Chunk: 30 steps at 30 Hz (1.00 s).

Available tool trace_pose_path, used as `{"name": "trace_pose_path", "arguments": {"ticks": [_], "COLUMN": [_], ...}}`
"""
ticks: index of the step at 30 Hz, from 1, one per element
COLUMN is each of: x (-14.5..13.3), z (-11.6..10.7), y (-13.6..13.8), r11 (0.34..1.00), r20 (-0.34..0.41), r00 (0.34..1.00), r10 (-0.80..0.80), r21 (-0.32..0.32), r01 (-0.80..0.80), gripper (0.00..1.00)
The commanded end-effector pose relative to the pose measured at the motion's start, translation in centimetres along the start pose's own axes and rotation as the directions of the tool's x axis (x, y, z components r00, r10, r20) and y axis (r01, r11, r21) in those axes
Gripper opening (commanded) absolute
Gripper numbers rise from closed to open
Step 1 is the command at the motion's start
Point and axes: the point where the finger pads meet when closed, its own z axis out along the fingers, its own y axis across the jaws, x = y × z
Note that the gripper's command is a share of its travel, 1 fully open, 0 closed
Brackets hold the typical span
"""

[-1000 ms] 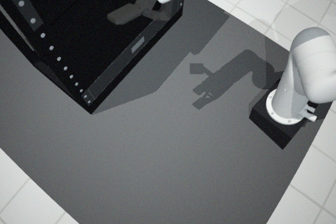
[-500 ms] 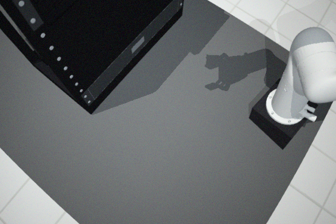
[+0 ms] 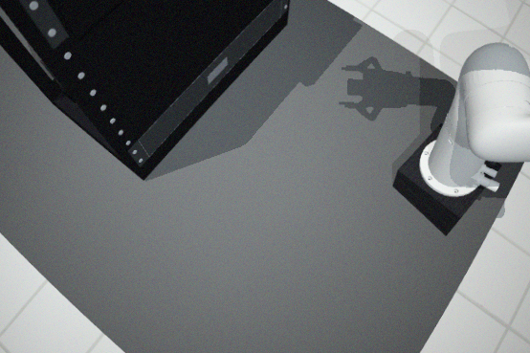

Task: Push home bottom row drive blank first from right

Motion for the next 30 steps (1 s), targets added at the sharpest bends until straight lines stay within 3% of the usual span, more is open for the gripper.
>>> {"name": "trace_pose_path", "arguments": {"ticks": [1,4,6,8,18,21,23,30], "x": [0.4,0.9,0.9,1.2,3.0,3.6,3.6,4.8], "z": [-1.9,-3.5,-3.5,-4.5,-9.5,-10.8,-10.8,-13.4], "y": [-2.2,-3.6,-3.6,-4.3,-6.6,-6.8,-6.8,-6.6], "r11": [0.988,0.964,0.964,0.941,0.764,0.698,0.698,0.538], "r20": [-0.007,0.0,0.0,0.011,0.118,0.161,0.161,0.26], "r00": [0.994,0.98,0.98,0.966,0.854,0.808,0.808,0.691], "r10": [0.111,0.2,0.2,0.258,0.508,0.567,0.567,0.675], "r21": [0.104,0.178,0.178,0.224,0.396,0.428,0.428,0.467], "r01": [-0.11,-0.197,-0.197,-0.254,-0.509,-0.575,-0.575,-0.702], "gripper": [1.0,1.0,1.0,1.0,1.0,1.0,1.0,1.0]}}
